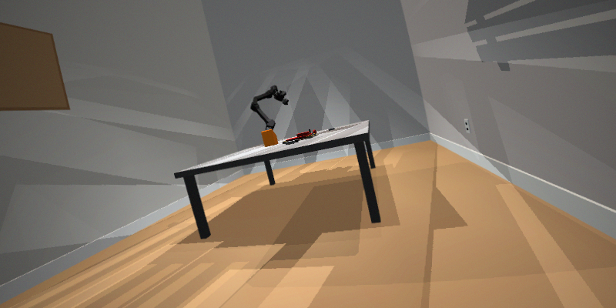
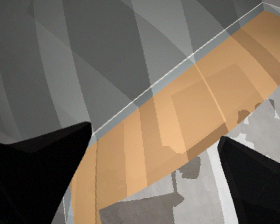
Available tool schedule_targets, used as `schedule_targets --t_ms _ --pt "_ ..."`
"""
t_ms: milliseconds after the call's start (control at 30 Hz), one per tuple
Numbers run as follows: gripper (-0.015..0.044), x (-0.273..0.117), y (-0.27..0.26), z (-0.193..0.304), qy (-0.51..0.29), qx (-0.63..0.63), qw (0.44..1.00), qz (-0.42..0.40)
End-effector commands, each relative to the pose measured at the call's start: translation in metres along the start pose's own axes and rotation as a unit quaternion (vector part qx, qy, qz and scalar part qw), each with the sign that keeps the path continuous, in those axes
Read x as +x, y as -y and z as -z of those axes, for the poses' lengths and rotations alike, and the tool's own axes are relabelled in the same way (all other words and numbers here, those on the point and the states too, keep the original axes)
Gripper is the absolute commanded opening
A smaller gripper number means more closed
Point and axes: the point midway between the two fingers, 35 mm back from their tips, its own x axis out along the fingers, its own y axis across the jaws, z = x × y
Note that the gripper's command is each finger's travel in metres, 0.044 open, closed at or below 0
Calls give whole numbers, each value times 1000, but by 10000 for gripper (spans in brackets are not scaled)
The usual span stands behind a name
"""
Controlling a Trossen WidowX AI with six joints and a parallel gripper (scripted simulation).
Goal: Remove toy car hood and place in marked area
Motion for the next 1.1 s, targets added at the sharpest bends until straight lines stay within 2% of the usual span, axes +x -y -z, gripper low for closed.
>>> schedule_targets --t_ms 0,233,433,700,867,1067 --pt "440 18 59 -20 20 1 996 83" --pt "440 31 144 -42 15 -3 982 186" --pt "440 19 237 -60 10 21 956 294" --pt "440 -25 342 -70 -14 33 913 407" --pt "440 -50 383 -69 -33 39 894 446" --pt "440 -102 450 -58 -72 73 861 498"
